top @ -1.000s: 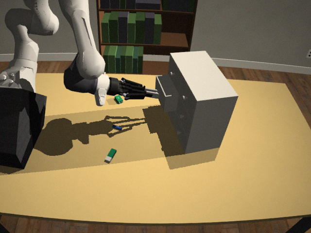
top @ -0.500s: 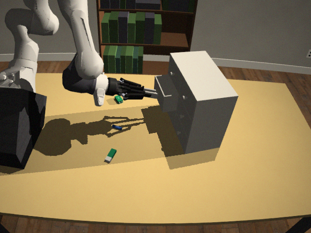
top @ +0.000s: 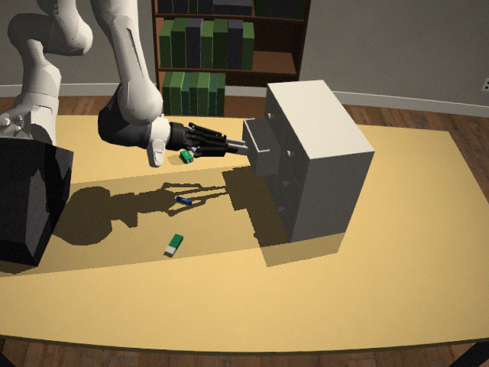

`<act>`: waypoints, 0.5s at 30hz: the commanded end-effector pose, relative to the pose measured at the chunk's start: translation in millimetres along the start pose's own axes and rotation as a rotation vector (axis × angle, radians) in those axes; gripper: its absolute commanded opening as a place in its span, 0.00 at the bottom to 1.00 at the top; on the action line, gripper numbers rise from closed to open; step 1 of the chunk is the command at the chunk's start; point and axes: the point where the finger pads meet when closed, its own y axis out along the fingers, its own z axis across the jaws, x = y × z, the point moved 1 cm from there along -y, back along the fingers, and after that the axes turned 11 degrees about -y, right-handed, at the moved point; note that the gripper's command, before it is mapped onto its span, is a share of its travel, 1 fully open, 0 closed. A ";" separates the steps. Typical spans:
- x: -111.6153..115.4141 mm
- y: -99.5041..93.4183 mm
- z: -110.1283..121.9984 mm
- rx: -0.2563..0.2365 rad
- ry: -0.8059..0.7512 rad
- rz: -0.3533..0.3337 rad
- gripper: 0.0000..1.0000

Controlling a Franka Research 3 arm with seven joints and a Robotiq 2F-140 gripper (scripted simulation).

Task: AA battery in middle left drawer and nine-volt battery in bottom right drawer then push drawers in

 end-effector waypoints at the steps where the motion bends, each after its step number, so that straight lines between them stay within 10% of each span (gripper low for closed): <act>1: -0.5 -1.3 0.3 0.001 -0.004 0.001 0.10; 15: -0.5 -1.3 0.3 0.001 -0.004 0.001 0.20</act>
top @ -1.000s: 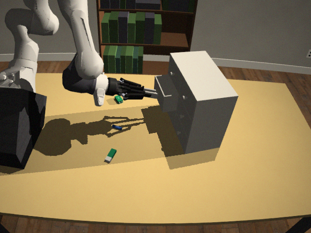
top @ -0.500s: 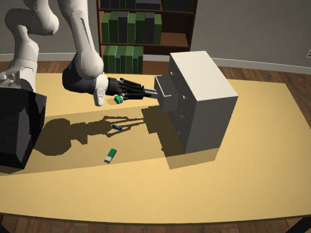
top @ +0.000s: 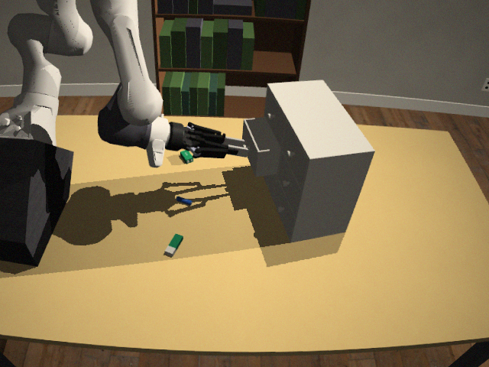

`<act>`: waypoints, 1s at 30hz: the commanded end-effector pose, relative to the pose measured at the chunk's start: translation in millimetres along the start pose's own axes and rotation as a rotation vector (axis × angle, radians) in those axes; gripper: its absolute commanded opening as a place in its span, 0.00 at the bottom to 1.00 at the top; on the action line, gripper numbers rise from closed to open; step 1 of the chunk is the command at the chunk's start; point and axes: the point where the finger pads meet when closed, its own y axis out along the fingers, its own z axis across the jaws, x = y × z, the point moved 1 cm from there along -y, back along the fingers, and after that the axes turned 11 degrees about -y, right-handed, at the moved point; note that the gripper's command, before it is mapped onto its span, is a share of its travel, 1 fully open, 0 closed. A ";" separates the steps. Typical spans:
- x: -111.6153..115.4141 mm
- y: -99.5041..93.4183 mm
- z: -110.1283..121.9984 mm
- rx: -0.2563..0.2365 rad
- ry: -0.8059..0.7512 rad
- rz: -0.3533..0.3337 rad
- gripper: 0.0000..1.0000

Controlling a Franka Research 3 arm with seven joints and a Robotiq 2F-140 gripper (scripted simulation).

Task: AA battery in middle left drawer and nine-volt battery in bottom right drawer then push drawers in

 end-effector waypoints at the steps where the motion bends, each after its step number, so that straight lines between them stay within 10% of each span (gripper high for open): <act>1: -0.1 -1.1 0.1 0.001 -0.004 0.000 0.20; 30: -16.2 -69.1 3.1 0.001 -0.004 0.000 0.20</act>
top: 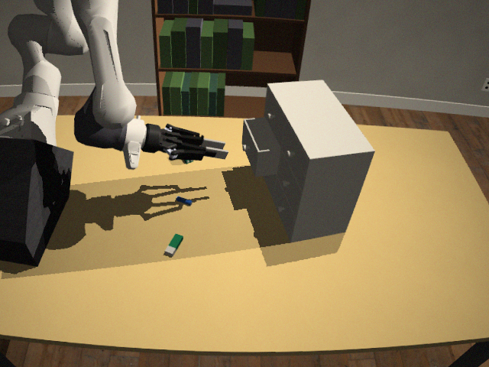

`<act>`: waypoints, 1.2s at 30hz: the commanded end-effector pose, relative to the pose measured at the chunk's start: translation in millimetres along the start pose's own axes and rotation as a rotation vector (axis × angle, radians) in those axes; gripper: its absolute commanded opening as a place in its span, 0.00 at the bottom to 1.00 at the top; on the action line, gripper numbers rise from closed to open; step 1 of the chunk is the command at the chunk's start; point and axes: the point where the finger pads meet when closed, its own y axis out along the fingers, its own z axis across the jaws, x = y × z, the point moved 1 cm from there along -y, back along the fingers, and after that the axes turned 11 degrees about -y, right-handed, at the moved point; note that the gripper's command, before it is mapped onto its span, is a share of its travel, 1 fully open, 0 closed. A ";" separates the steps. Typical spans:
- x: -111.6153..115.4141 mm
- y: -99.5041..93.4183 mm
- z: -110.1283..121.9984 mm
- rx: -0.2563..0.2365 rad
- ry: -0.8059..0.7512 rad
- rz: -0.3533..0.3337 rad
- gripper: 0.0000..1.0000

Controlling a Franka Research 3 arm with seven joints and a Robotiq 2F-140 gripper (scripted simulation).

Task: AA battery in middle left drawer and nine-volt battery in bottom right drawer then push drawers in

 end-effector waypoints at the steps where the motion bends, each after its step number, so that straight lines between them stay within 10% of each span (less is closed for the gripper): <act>1: 2.0 -15.8 -0.2 0.002 -0.008 -0.005 0.20; 36: 10.2 -56.8 -1.7 0.027 -0.009 0.123 0.20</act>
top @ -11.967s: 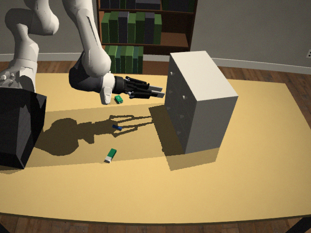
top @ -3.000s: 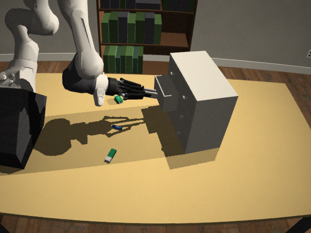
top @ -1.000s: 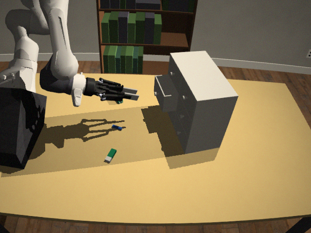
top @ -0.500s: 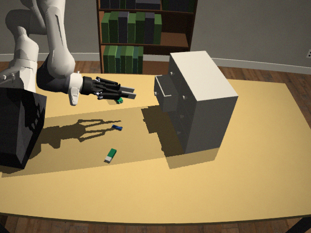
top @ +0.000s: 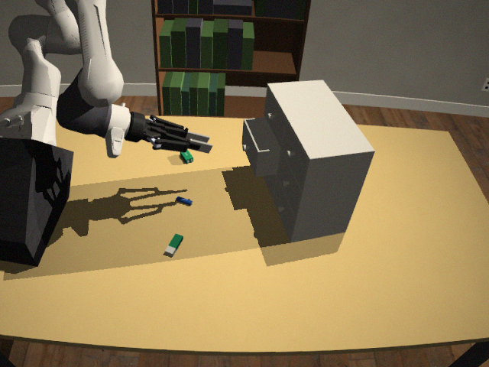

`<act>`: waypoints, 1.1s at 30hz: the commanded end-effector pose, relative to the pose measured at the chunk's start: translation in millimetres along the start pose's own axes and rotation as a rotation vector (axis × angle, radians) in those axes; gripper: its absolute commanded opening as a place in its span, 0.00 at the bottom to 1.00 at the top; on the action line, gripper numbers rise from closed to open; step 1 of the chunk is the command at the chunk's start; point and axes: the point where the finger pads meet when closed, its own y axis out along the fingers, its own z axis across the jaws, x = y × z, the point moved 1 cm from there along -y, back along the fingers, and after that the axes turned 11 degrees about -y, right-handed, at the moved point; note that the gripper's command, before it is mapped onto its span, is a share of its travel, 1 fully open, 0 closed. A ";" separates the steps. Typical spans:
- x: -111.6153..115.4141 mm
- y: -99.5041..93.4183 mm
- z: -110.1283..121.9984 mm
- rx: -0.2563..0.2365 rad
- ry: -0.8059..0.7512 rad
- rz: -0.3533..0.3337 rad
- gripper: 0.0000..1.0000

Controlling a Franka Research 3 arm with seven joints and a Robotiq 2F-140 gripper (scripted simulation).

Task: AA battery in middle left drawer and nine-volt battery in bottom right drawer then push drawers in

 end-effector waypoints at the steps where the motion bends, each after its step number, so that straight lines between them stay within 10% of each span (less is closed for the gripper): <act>1: -2.3 -6.5 -0.2 0.010 0.052 0.060 0.20; 12: 6.4 -26.3 -2.2 0.050 0.052 0.237 0.20; 33: 33.9 -89.0 -8.9 0.178 0.050 0.820 0.20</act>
